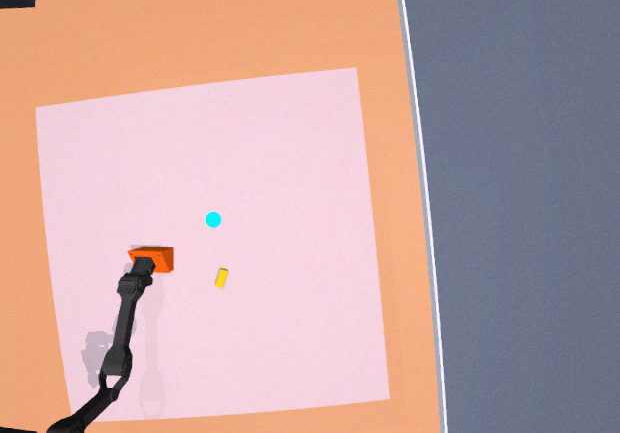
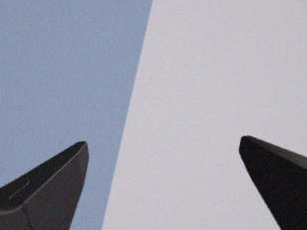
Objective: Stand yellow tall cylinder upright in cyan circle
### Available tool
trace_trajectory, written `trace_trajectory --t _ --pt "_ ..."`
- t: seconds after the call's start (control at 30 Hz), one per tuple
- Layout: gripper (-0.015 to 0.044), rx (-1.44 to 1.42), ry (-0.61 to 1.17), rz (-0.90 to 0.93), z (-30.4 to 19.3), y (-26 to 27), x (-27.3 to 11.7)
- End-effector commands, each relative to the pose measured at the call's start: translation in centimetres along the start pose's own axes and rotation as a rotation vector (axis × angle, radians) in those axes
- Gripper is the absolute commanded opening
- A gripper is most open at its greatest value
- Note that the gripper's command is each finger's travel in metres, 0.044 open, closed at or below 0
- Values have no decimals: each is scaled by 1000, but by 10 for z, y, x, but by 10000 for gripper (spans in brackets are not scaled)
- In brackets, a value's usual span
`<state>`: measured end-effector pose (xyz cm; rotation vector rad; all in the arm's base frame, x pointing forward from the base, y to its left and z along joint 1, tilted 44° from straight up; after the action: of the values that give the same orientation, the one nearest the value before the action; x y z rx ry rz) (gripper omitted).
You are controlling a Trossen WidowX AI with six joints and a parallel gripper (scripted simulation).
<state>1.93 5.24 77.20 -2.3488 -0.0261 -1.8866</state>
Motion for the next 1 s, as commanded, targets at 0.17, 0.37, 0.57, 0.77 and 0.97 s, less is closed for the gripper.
trace_trajectory --t 0.17,0.37,0.57,0.77,0.97 --pt "309 -94 4 -56 3 -21 -3" --pt "309 -282 10 -168 16 -61 -12" --pt "309 -384 9 -239 26 -84 -19" --pt "309 -550 3 -378 47 -125 -34" --pt "309 -720 1 -524 74 -163 -54"
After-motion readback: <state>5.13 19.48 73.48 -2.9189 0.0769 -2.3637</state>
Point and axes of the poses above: the point midway between the two fingers, 35 mm back from their tips, its own x axis out along the fingers, its own y axis across the jaws, z = x × y, the point moved 2 cm from there along -x, back along the fingers, and after that the axes turned 14 degrees about x, right-handed, at the moved point
